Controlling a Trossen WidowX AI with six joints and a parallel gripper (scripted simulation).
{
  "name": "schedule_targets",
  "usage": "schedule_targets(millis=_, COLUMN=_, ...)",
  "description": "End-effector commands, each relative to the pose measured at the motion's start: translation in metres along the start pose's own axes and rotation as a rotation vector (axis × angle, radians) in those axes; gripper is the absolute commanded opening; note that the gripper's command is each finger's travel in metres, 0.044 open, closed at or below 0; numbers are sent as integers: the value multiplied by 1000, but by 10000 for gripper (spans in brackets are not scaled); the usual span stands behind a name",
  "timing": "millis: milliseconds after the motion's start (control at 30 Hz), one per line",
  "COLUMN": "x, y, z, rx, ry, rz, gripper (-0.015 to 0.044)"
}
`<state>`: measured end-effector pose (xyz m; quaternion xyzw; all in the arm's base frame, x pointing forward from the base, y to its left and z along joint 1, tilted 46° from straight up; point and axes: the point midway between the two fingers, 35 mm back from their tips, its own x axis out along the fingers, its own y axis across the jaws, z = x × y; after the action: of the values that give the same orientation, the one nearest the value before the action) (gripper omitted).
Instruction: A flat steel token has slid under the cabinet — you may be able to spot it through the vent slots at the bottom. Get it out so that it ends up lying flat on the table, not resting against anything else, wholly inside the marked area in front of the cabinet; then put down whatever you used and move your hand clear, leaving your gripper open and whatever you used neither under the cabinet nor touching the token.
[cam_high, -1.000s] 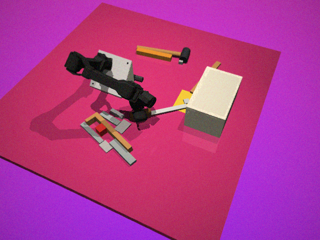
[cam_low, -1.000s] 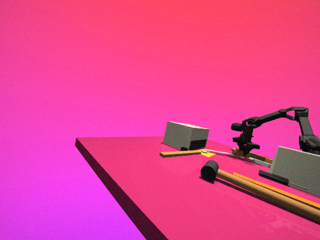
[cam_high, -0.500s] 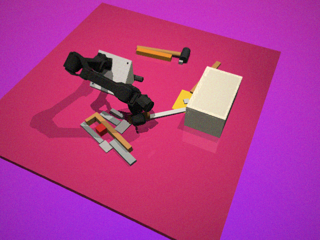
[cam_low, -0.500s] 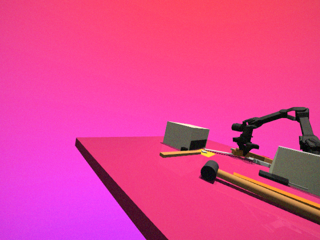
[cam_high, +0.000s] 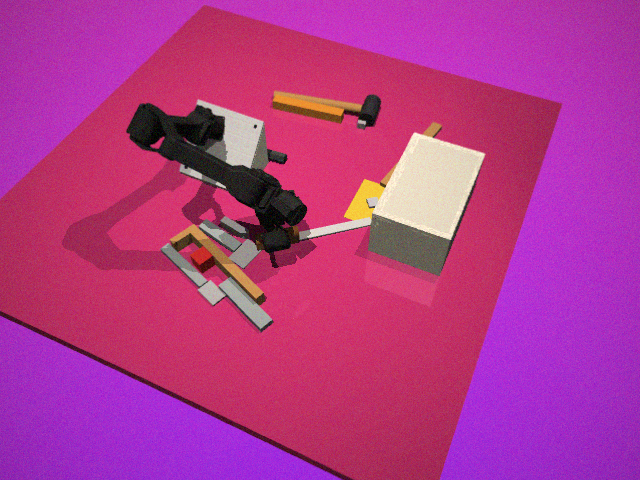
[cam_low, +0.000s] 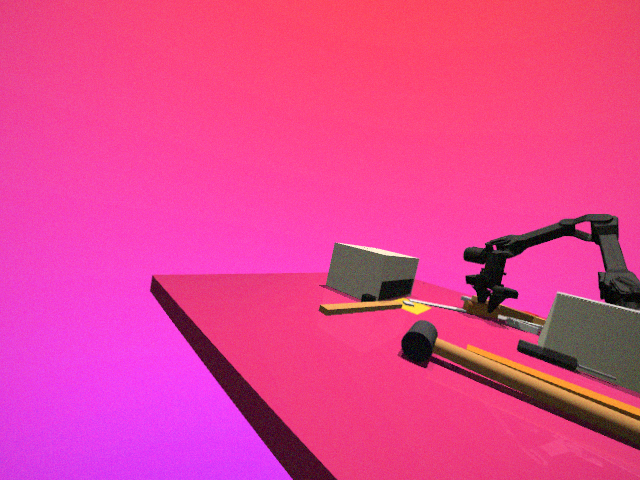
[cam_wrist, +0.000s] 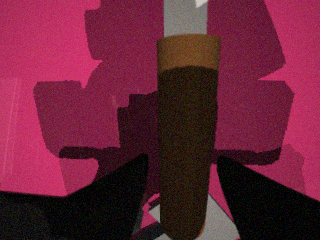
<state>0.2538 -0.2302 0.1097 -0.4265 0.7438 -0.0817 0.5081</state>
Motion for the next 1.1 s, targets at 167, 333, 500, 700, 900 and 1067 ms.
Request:
schedule_targets(millis=167, x=7, y=-2, z=1, rx=3, ry=-23, rz=-4, gripper=270)
schedule_targets(millis=333, x=7, y=-3, z=1, rx=7, ry=-23, rz=-4, gripper=270)
schedule_targets(millis=500, x=10, y=-1, z=-1, rx=-6, ry=-23, rz=-5, gripper=270)
schedule_targets(millis=700, x=8, y=-4, z=0, rx=4, ry=-21, rz=-11, gripper=178)
schedule_targets(millis=900, x=8, y=-4, z=0, rx=4, ry=-21, rz=-11, gripper=138)
schedule_targets(millis=1067, x=8, y=-4, z=0, rx=4, ry=-21, rz=-11, gripper=85)
